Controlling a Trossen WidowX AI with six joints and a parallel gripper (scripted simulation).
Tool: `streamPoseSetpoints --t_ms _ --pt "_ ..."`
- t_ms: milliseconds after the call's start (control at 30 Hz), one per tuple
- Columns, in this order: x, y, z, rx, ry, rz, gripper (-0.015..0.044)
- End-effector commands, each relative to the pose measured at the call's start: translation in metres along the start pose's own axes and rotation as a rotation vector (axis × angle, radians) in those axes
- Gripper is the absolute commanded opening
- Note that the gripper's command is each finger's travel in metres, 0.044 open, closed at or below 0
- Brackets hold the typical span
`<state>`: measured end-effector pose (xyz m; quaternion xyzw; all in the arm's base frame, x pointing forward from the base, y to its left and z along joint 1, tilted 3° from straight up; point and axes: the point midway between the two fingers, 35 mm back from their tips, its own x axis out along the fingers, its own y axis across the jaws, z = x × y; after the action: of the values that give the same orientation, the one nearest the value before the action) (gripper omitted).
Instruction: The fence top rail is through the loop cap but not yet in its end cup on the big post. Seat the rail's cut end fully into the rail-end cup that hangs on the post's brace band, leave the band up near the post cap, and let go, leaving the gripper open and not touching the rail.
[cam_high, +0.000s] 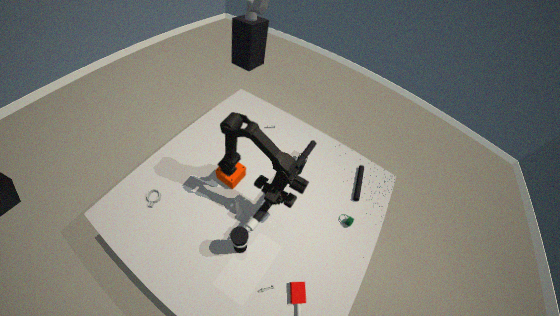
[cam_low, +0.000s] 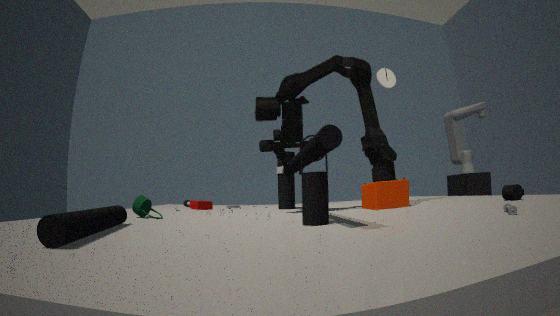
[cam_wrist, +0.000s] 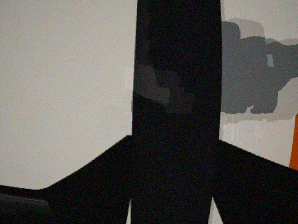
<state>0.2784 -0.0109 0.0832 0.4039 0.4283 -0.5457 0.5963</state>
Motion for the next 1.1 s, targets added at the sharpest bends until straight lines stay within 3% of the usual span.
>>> streamPoseSetpoints --t_ms 0,1067 --pt "-0.0014 0.0006 0.0057 0.001 -0.017 0.008 0.0" --pt "-0.0016 -0.0001 0.0013 0.0 -0.006 0.0 0.0"
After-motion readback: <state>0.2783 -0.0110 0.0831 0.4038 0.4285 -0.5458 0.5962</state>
